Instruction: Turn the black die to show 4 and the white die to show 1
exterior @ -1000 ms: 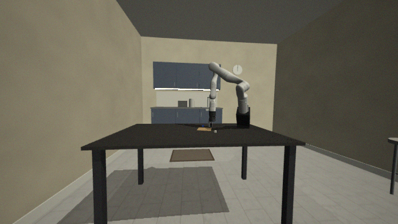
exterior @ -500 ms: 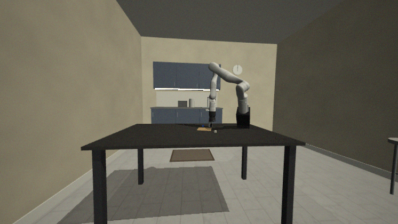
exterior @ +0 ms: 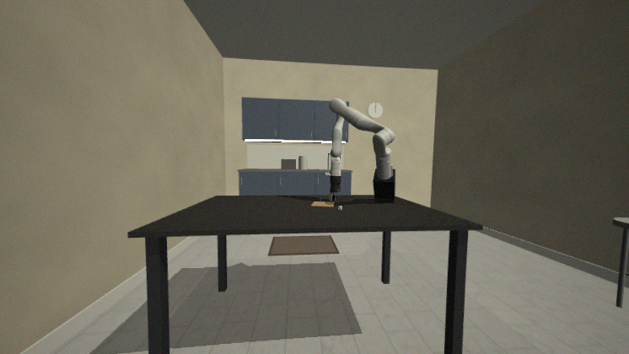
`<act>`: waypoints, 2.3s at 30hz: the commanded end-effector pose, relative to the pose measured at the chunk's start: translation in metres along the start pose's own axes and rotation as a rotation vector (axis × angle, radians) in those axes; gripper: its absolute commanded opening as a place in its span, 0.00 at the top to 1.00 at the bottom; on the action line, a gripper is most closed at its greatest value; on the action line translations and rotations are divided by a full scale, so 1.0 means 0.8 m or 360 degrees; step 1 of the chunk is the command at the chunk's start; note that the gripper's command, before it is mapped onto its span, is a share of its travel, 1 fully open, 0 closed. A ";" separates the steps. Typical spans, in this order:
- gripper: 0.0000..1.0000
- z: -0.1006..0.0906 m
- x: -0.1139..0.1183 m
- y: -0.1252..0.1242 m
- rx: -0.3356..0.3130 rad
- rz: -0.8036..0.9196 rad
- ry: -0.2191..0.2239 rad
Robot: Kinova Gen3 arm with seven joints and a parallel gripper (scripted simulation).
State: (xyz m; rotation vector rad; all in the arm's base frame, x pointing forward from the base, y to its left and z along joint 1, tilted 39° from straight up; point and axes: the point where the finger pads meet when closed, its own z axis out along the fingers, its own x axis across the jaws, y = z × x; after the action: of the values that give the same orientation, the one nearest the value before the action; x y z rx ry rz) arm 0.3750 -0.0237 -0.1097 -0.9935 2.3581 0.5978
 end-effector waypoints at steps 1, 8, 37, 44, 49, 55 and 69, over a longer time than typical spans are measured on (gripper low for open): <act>0.30 -0.001 0.000 -0.001 0.0002 0.0000 0.0000; 0.60 -0.001 0.000 -0.001 0.0002 0.0000 0.0000; 0.60 -0.001 0.000 -0.001 0.0002 0.0000 0.0000; 0.60 -0.001 0.000 -0.001 0.0002 0.0000 0.0000; 0.60 -0.008 0.000 -0.001 0.0002 0.0000 0.0000; 0.60 -0.034 0.000 -0.001 0.0002 0.0000 0.0000; 0.60 -0.105 0.000 -0.001 0.0002 0.0000 0.0000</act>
State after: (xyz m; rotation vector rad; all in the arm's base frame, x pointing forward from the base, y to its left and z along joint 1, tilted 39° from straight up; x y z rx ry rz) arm 0.3525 -0.0545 -0.0516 -1.0257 2.3485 0.6189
